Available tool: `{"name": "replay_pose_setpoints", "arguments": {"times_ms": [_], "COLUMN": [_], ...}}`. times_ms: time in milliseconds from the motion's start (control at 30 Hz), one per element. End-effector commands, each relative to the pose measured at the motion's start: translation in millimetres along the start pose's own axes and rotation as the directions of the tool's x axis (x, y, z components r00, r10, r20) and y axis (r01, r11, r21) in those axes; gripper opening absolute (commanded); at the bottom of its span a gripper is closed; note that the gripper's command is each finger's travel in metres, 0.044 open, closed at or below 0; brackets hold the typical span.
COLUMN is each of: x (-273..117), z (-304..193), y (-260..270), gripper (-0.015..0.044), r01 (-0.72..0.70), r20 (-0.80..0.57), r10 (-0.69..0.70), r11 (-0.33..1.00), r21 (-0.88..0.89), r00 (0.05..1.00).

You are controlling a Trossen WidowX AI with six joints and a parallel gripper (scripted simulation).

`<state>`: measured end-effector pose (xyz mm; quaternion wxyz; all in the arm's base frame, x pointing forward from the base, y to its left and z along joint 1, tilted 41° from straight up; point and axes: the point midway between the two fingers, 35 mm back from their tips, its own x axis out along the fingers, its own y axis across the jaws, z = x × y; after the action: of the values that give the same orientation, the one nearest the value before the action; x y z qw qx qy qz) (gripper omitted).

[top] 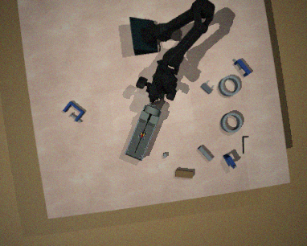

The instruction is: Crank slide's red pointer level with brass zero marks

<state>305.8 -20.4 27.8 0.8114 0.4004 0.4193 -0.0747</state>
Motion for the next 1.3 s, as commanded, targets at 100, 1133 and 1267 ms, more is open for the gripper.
{"name": "replay_pose_setpoints", "arguments": {"times_ms": [100,1133,1267], "x": [5,27,30], "z": [-5,-27,-30], "y": [-8,-7,-4], "gripper": [0.0000,0.0000,0.0000], "r01": [0.021,0.020,0.020], "r20": [-0.009,-0.010,-0.010], "r10": [-0.021,-0.020,-0.020], "r11": [1.000,1.000,1.000], "r21": [0.005,0.006,0.007], "r00": [1.000,1.000,1.000]}}
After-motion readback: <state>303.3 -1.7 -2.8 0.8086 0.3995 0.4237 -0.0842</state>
